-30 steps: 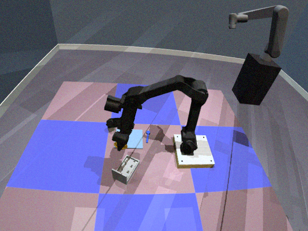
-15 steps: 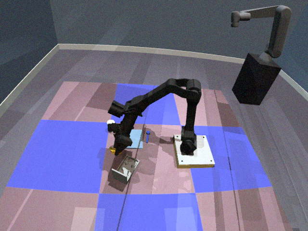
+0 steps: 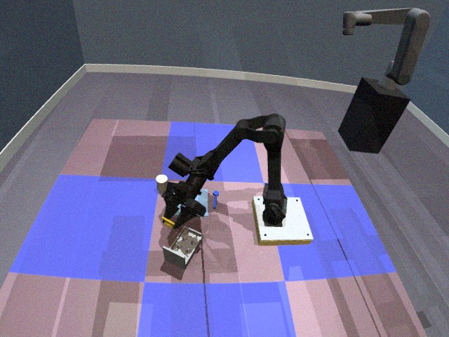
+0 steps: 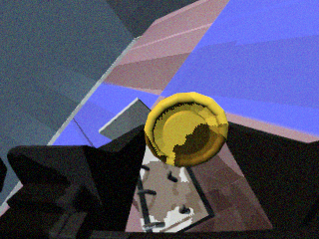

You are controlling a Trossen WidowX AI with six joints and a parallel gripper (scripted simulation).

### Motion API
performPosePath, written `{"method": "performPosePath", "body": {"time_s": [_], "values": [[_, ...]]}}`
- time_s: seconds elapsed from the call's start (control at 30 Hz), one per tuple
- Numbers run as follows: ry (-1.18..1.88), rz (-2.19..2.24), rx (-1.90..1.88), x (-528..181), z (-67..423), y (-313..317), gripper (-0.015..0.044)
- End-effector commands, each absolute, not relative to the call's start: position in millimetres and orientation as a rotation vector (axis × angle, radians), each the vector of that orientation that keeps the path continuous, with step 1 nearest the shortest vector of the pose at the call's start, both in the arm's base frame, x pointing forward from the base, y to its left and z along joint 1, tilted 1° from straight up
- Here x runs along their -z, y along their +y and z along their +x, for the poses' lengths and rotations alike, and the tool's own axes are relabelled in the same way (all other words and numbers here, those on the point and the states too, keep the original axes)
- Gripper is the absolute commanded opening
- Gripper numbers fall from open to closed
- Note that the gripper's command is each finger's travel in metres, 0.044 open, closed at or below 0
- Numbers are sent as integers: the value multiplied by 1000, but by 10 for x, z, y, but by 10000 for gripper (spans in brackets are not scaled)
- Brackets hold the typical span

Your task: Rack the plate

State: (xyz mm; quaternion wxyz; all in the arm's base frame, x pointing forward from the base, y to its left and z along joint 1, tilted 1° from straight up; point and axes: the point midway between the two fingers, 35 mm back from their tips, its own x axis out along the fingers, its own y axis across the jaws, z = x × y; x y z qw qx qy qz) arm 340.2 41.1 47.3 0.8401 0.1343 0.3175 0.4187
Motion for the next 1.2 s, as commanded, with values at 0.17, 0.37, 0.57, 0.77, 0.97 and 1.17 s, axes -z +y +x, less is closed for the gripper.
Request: {"method": "performPosePath", "body": {"time_s": [0.17,0.37,0.57,0.77,0.97,1.17], "values": [[389,176,-1025,-459,3167,410,0],[219,101,-1083,-481,2987,403,0],[43,18,-1133,-530,2776,414,0],[0,-3,-1145,-545,2722,420,0],[0,-3,-1145,-545,2722,420,0],[12,-1,-1145,-498,2740,432,0]]}}
